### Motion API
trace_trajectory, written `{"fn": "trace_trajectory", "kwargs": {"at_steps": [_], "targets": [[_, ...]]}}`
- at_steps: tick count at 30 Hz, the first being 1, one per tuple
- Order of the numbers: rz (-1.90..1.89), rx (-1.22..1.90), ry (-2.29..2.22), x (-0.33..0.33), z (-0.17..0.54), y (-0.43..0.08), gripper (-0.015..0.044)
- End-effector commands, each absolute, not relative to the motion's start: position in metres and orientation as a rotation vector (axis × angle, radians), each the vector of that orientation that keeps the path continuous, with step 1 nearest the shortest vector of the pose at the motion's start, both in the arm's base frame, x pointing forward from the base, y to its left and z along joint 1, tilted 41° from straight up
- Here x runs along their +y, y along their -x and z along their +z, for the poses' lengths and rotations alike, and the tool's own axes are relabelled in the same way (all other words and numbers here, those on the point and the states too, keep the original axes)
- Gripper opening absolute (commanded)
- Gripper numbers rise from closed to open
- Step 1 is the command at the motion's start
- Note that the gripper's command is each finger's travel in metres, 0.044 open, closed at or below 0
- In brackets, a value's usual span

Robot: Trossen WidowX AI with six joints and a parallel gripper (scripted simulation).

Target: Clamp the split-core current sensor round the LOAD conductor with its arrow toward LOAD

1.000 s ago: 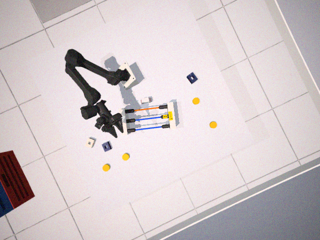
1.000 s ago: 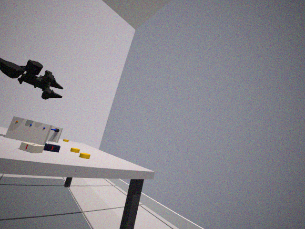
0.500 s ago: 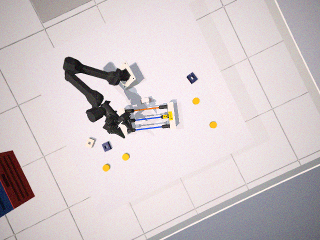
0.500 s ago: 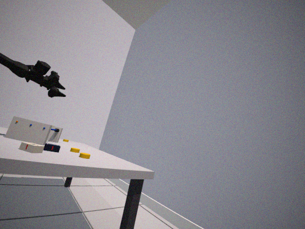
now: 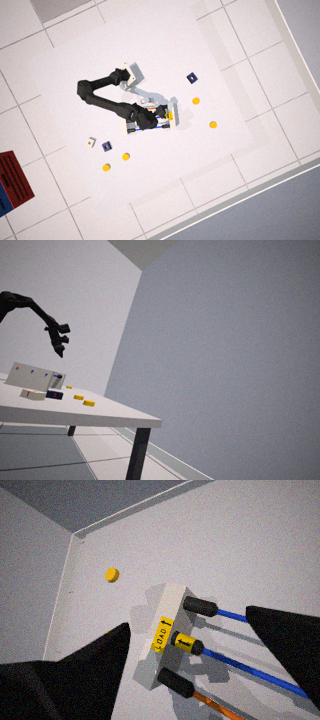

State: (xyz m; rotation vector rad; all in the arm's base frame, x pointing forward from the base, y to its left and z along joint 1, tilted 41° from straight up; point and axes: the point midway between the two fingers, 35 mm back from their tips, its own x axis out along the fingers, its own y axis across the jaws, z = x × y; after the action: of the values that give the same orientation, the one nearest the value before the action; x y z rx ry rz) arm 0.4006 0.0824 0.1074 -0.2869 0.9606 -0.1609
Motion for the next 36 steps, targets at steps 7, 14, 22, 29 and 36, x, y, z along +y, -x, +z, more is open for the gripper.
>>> {"fn": "trace_trajectory", "kwargs": {"at_steps": [7,14,22,29,36], "targets": [[-0.253,1.255,0.712,0.120,0.020,-0.381,0.0440],[-0.253,1.255,0.712,0.120,0.020,-0.381,0.0440],[-0.253,1.255,0.712,0.120,0.020,-0.381,0.0440],[-0.319,1.289,0.642,0.107,0.019,-0.361,0.0440],[-0.703,1.399,0.328,0.047,0.017,-0.255,0.0440]]}}
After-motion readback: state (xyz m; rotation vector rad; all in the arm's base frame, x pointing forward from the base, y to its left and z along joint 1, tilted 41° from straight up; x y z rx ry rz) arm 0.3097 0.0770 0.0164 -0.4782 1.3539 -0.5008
